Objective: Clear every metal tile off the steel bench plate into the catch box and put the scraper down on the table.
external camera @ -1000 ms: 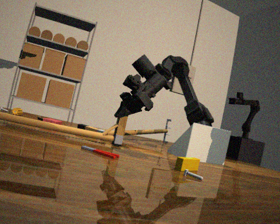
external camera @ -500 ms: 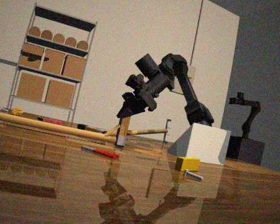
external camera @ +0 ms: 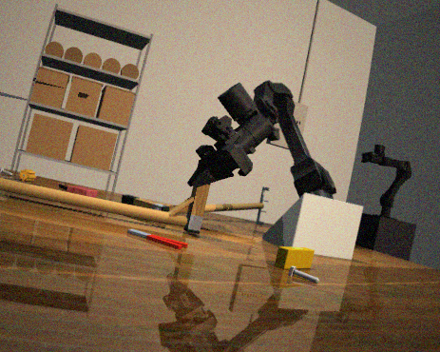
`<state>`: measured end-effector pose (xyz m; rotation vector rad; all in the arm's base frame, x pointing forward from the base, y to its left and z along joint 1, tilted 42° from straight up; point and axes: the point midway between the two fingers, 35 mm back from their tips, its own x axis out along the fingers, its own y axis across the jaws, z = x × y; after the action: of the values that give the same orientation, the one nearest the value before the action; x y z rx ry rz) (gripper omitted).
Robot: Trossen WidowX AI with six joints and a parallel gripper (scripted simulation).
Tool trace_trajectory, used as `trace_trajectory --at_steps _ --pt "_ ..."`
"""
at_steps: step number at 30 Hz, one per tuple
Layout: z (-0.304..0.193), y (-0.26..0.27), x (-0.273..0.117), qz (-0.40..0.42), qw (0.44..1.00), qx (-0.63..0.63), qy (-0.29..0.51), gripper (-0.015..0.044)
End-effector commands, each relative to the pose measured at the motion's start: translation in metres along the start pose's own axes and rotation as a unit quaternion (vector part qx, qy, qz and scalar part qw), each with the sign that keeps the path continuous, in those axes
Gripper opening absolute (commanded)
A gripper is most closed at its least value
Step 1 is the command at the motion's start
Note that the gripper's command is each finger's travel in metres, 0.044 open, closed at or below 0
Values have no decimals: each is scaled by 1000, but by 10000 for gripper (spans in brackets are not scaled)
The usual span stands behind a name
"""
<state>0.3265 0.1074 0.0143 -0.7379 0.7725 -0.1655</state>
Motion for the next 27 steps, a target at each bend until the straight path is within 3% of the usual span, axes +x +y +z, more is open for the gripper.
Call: trace_trajectory --at_steps 1,27 --pt "-1 7 -1 0 1000 -3 -1 0" --pt "6 28 3 3 1000 -6 -4 0"
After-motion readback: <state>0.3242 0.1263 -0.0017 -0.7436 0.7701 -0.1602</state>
